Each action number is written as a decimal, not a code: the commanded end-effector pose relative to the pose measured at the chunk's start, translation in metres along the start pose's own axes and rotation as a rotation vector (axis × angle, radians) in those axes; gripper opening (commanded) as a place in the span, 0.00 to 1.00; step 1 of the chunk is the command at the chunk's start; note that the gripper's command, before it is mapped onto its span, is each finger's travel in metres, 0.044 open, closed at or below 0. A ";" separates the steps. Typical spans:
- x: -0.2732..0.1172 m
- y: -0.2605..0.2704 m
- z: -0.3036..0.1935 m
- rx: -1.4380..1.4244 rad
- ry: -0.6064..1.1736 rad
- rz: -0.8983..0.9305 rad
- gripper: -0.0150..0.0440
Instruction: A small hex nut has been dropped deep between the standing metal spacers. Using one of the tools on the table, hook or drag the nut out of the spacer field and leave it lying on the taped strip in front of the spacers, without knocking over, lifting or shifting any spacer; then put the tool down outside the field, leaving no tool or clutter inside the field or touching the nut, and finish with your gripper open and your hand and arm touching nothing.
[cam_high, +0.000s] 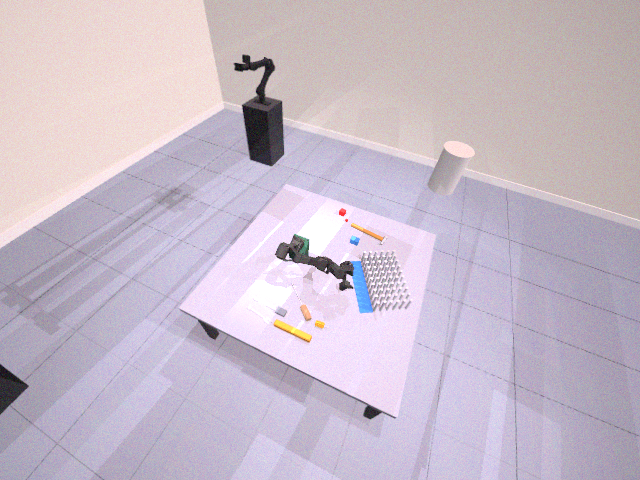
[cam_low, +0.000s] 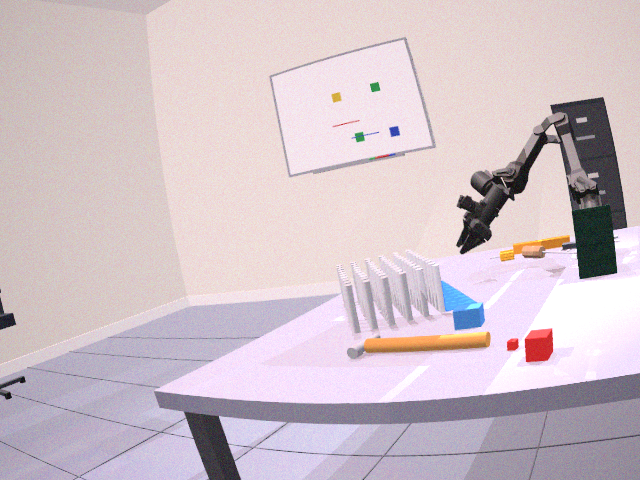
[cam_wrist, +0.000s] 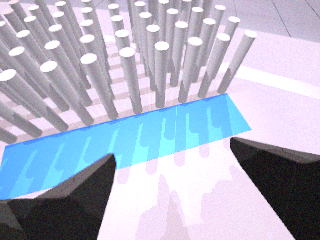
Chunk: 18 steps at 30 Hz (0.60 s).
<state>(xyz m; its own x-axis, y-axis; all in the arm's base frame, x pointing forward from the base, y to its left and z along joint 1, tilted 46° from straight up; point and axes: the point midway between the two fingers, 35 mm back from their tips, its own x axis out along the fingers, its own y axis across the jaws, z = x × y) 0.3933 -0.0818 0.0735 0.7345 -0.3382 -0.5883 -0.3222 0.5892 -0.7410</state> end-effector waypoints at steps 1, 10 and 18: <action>-0.008 -0.059 -0.043 -0.434 0.213 0.037 1.00; -0.042 -0.116 -0.095 -0.956 0.410 0.239 1.00; -0.091 -0.155 -0.138 -1.396 0.487 0.532 1.00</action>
<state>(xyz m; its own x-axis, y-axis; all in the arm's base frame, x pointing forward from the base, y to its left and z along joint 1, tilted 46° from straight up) 0.3353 -0.2126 0.1585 0.3508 -0.6223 -0.6998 -0.9313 -0.1535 -0.3304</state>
